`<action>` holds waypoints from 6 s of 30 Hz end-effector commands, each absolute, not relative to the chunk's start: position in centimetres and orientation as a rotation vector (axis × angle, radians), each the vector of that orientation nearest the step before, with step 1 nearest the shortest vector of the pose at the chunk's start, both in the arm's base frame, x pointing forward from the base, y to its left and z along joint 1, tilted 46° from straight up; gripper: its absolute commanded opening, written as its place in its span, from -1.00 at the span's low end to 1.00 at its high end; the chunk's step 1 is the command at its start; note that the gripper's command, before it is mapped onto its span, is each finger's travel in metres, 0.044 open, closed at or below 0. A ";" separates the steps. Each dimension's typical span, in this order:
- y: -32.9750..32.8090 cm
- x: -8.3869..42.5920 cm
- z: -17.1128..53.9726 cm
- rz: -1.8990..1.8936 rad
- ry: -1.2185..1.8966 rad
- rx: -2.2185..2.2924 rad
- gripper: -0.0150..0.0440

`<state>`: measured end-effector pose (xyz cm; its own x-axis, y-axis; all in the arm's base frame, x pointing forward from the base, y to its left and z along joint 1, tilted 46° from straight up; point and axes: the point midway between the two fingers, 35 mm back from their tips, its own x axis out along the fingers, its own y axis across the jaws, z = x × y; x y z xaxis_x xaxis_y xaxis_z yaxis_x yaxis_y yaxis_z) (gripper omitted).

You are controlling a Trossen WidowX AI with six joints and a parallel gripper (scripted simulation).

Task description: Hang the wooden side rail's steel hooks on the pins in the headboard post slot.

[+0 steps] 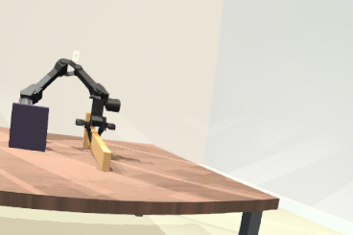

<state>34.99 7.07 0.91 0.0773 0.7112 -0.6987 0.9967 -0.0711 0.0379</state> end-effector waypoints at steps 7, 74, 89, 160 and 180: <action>7.0 35.0 1.2 -0.713 1.681 1.849 -0.49; 7.5 35.0 1.8 -0.713 1.681 1.849 -0.49; 7.7 35.1 1.9 -0.713 1.681 1.849 -0.49; 8.2 35.1 2.4 -0.712 1.681 1.850 -0.49; 8.4 35.0 2.6 -0.712 1.681 1.850 -0.49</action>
